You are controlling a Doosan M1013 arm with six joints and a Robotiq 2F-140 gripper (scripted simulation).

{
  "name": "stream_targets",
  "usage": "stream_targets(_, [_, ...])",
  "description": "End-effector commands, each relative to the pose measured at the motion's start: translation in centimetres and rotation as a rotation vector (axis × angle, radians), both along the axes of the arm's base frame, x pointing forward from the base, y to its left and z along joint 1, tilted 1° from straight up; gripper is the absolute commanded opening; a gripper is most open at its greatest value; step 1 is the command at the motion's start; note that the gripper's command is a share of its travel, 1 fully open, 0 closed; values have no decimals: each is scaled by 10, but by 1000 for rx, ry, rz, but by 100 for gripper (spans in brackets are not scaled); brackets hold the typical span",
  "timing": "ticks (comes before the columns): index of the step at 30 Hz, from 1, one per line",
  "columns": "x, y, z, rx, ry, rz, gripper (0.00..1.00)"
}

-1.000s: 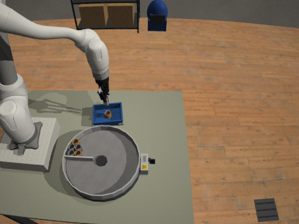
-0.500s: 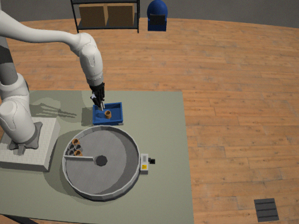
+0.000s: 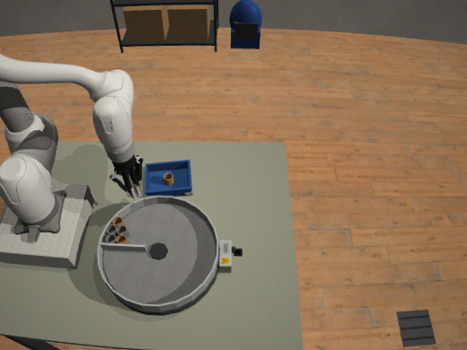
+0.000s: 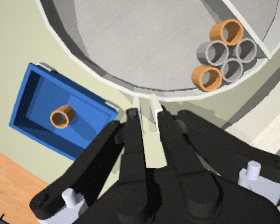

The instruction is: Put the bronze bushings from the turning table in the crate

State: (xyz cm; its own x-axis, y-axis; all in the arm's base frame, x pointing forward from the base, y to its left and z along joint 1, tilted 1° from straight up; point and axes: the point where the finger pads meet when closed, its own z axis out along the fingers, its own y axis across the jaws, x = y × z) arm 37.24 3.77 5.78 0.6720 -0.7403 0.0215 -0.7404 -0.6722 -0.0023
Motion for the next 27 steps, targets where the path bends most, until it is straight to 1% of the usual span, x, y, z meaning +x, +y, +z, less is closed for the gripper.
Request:
stream_targets(1, [-22,-33,2,3,-2,-103,10])
stream_targets(5, [-41,-58,2,4,-3,-190,10])
stream_targets(10, [-54,-75,2,5,-4,-249,10])
stream_targets(27, [-57,-79,1,5,-5,-263,10])
